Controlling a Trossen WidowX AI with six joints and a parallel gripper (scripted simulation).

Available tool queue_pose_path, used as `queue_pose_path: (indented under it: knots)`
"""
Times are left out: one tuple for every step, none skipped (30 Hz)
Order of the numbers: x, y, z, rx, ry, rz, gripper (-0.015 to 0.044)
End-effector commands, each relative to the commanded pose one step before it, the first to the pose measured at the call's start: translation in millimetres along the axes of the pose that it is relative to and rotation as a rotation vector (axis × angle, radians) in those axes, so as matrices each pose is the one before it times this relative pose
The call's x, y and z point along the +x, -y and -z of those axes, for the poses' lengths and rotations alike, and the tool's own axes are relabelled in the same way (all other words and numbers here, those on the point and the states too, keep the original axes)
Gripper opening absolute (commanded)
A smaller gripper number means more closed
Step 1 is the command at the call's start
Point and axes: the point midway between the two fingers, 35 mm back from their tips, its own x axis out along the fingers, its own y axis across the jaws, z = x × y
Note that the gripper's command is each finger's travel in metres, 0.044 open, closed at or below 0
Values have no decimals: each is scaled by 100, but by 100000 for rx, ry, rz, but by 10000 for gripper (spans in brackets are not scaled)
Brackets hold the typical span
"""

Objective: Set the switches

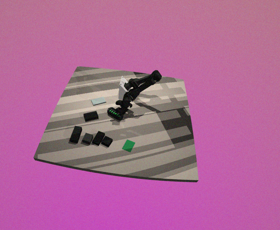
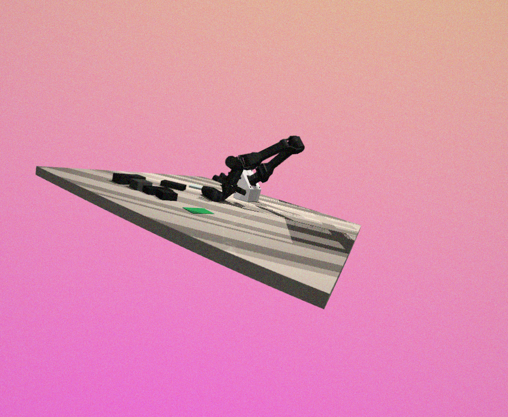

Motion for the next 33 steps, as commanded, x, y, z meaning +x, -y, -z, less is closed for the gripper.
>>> queue_pose_path:
  knots:
    - [-713,-80,41,-785,57,-695,0]
    - [-925,-35,11,-250,171,-345,0]
    - [-1210,18,11,-311,174,-425,0]
    - [-1212,91,11,-296,117,-403,0]
    - [-929,119,10,-218,50,-297,0]
    - [-556,92,8,-127,14,-174,0]
    - [-185,34,3,-42,2,-57,0]
    - [0,0,0,0,0,0,0]
    - [0,0,0,0,0,0,0]
    - [0,0,0,0,0,0,0]
    - [0,0,0,0,0,0,0]
    - [0,0,0,0,0,0,0]
    - [21,-97,19,-4,-2,-4,0]
    - [65,-289,55,-12,-5,-13,0]
    - [67,-289,53,-12,-5,-13,0]
    - [23,-96,17,-4,-2,-4,0]
    - [-9,-3,8,0,0,0,0]
    - [0,0,0,0,0,0,0]
    - [0,0,0,0,0,0,0]
    - [0,0,0,0,0,0,0]
    - [60,181,-134,1610,796,-68,0]
    - [-45,-123,138,2360,523,-23,0]
    - [-19,-47,57,944,209,-14,0]
    - [0,0,0,0,0,0,0]
    - [0,0,0,0,0,0,0]
    - [-8,-73,-64,-3,170,232,0]
    - [-24,-216,-194,-10,493,705,0]
    - [-43,-354,-330,-15,762,1206,0]
    - [-58,-425,-419,-18,839,1543,0]
    - [-63,-411,-432,-19,723,1598,0]
    - [-69,-396,-444,-22,603,1645,0]
    - [-74,-380,-455,-27,481,1687,0]
    - [-79,-364,-466,-33,357,1723,0]
